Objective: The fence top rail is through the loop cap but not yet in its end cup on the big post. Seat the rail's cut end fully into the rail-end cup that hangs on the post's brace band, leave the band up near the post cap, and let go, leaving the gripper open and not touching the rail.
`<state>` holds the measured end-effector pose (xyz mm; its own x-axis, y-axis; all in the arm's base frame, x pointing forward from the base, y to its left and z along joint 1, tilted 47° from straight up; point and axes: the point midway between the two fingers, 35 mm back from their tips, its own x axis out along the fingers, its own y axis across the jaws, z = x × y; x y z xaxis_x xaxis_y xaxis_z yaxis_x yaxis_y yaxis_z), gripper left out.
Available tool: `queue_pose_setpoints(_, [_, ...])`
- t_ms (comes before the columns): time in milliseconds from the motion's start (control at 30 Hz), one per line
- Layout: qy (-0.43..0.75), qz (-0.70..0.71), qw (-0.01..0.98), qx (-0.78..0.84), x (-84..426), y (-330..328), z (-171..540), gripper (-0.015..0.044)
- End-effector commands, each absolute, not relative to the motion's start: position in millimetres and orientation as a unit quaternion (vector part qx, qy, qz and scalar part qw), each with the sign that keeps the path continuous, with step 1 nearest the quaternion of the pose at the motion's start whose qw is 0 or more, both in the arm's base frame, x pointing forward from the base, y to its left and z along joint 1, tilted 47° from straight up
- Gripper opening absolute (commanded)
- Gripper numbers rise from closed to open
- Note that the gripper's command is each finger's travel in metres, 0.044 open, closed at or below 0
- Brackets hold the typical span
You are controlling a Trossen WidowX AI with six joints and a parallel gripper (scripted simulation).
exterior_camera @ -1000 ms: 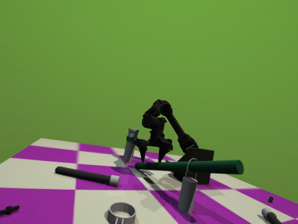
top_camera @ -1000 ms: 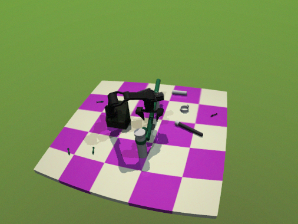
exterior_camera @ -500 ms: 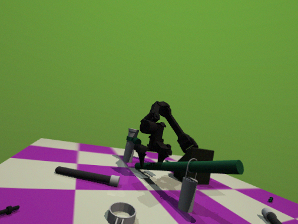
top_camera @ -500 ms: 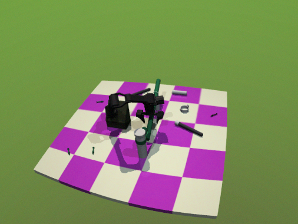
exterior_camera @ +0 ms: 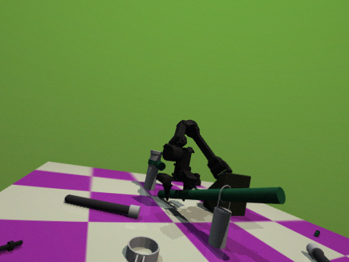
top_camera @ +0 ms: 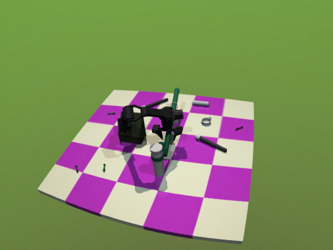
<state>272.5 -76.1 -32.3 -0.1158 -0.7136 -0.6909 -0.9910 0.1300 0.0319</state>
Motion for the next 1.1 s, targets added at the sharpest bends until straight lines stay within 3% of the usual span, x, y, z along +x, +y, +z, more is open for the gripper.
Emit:
queue_pose_setpoints(0, [0.701,0.257,0.267,-0.609,271.7,-77.1,-32.7,0.0282])
queue_pose_setpoints(167, [0.701,0.257,0.267,-0.609,271.7,-77.1,-32.7,0.0151])
queue_pose_setpoints(333, [0.701,0.257,0.267,-0.609,271.7,-77.1,-32.7,0.0118])
queue_pose_setpoints(500, [0.701,0.257,0.267,-0.609,272.6,-73.4,-29.6,0.0000])
queue_pose_setpoints(1067, [0.730,0.204,0.200,-0.621,276.9,-45.2,5.9,0.0000])
